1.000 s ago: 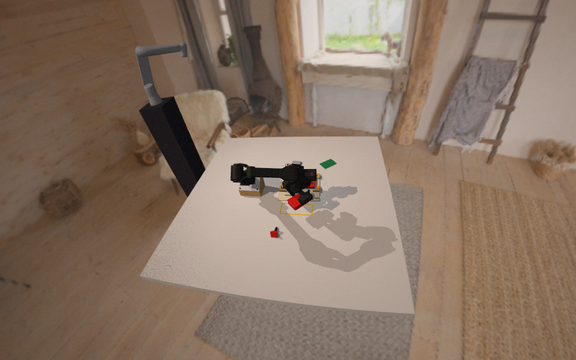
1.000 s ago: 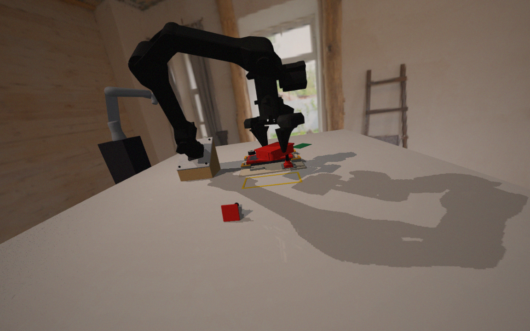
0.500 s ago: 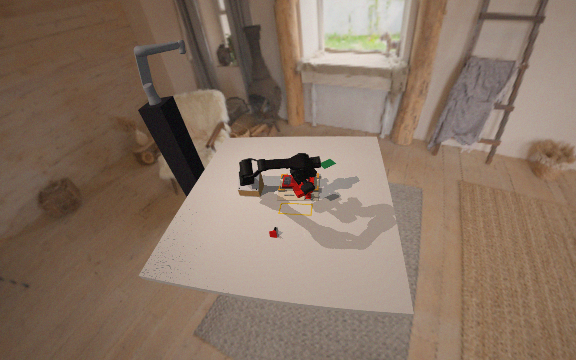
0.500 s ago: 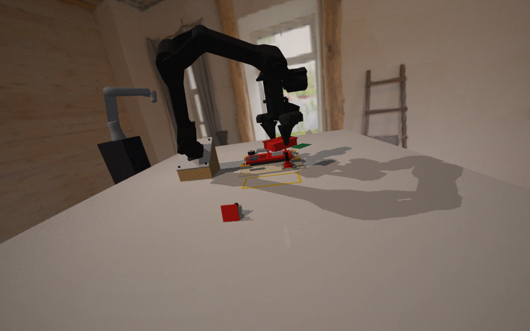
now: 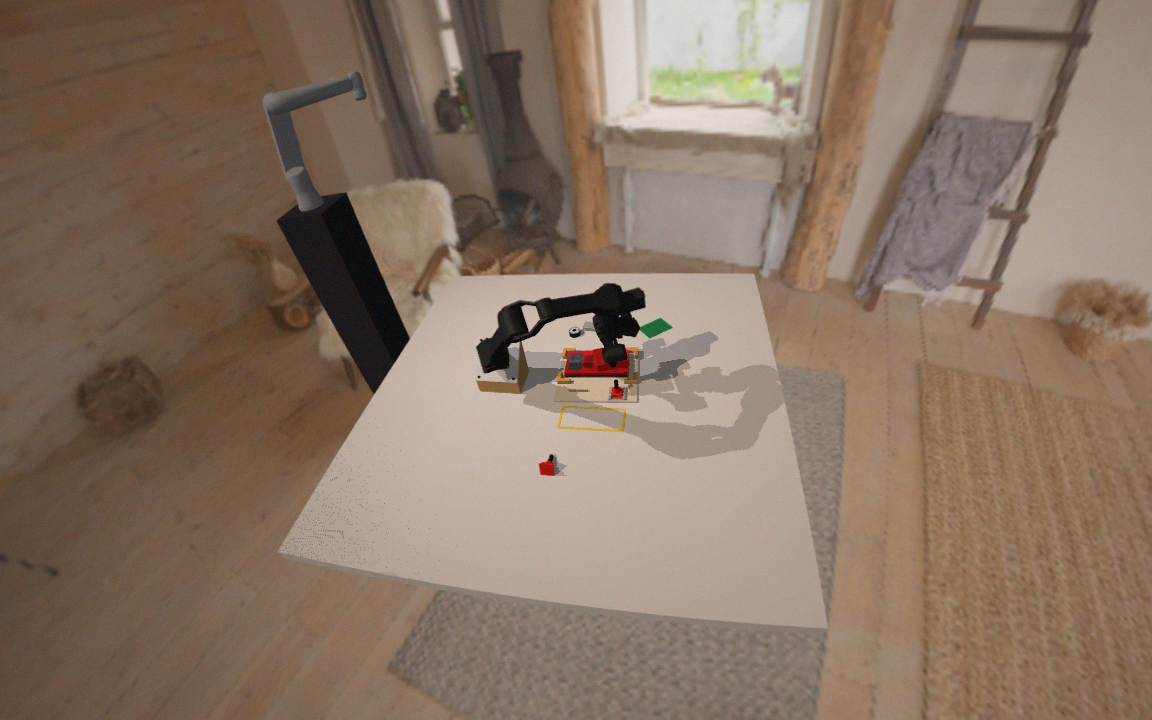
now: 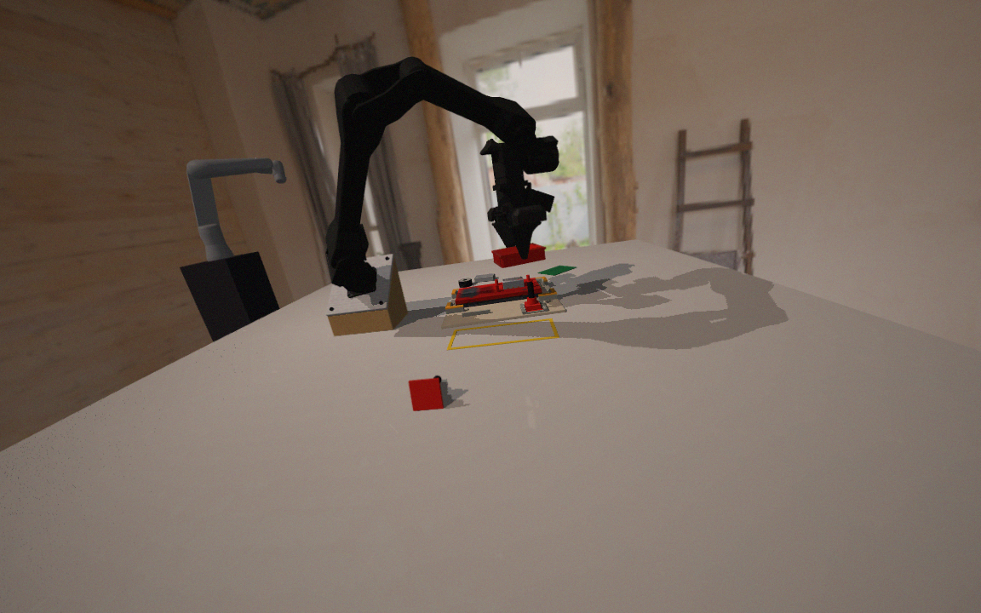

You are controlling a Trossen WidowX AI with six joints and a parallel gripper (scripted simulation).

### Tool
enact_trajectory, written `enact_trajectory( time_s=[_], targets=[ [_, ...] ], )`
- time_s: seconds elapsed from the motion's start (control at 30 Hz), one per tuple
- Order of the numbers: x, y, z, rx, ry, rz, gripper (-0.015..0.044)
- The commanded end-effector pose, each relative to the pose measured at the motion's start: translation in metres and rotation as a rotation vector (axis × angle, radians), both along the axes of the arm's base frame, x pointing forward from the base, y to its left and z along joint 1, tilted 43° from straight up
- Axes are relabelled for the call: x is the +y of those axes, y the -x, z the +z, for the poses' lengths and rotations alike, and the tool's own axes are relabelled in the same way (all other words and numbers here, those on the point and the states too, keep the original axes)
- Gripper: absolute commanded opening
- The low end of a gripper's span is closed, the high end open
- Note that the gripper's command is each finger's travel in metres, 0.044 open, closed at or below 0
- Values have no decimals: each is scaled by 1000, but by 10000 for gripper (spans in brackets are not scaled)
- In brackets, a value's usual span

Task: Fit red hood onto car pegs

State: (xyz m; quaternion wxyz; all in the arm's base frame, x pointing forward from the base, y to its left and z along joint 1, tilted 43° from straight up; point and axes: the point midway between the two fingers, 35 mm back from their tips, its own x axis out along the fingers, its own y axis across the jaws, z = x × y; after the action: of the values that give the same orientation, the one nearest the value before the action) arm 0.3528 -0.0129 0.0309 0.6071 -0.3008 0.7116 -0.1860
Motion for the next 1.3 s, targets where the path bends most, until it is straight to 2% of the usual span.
enact_trajectory(
  time_s=[0.0,0.43,0.7,1.0,1.27],
  targets=[
    [16,0,-14,-39,5,-45,0],
    [63,9,-60,-168,52,-192,0],
    [57,10,-65,-172,52,-192,0],
    [29,13,-94,-176,54,-191,0],
    [28,14,-94,-176,54,-191,0]
  ],
)
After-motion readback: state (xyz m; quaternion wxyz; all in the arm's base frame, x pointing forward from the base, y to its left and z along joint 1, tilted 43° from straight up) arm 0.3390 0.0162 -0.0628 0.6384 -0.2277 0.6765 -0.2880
